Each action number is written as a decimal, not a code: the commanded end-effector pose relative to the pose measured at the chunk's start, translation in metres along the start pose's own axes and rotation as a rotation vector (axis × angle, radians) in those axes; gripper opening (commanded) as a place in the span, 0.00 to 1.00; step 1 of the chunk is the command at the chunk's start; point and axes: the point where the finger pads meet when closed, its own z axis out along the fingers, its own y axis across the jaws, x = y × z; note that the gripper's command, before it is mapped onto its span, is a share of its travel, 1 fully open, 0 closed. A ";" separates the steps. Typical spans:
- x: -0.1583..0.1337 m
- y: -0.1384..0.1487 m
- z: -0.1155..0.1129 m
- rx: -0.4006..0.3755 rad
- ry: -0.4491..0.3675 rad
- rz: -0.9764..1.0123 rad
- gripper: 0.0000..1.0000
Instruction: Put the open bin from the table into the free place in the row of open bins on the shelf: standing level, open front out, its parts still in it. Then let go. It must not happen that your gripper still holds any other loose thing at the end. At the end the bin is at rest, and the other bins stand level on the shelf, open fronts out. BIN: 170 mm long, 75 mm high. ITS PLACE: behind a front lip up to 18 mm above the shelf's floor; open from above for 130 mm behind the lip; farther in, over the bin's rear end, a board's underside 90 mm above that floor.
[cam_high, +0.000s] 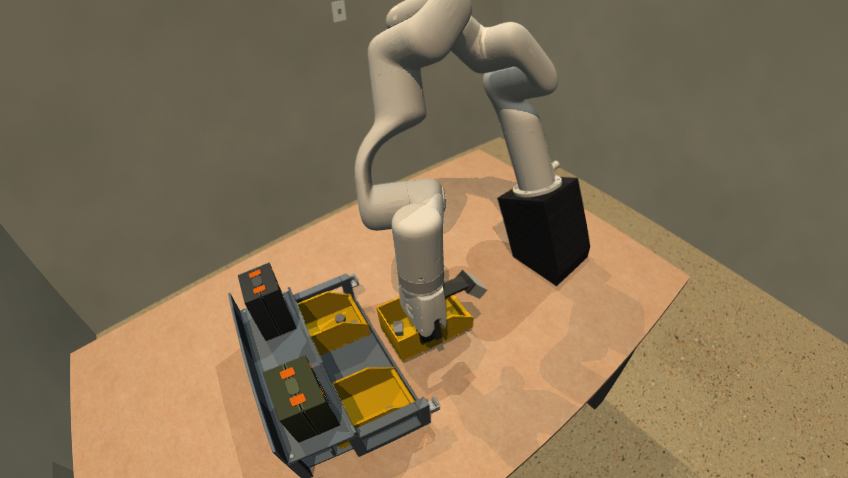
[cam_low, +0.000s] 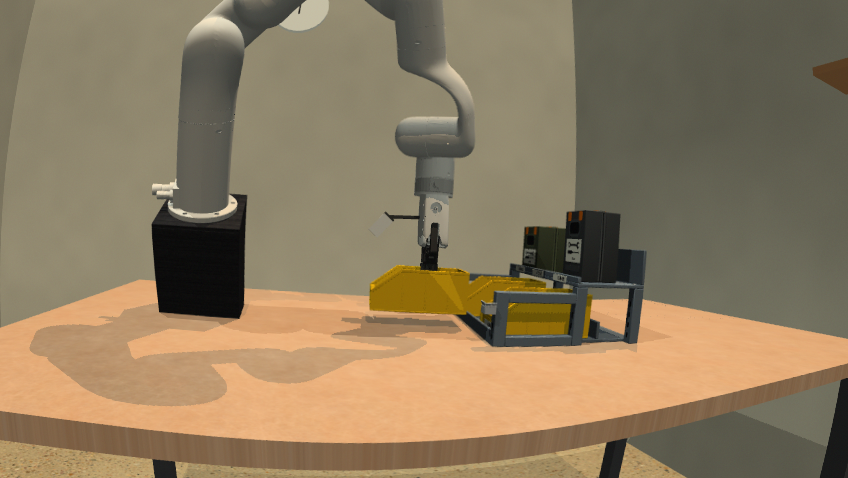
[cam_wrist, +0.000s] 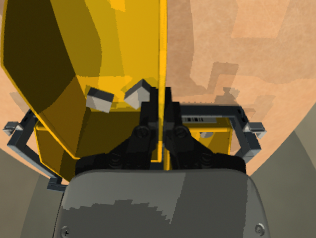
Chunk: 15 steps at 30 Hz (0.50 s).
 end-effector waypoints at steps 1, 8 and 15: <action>0.003 0.000 0.005 -0.001 -0.002 0.000 0.00; 0.004 0.000 0.006 -0.001 -0.002 0.000 0.00; 0.004 0.000 0.008 -0.001 -0.002 0.000 0.00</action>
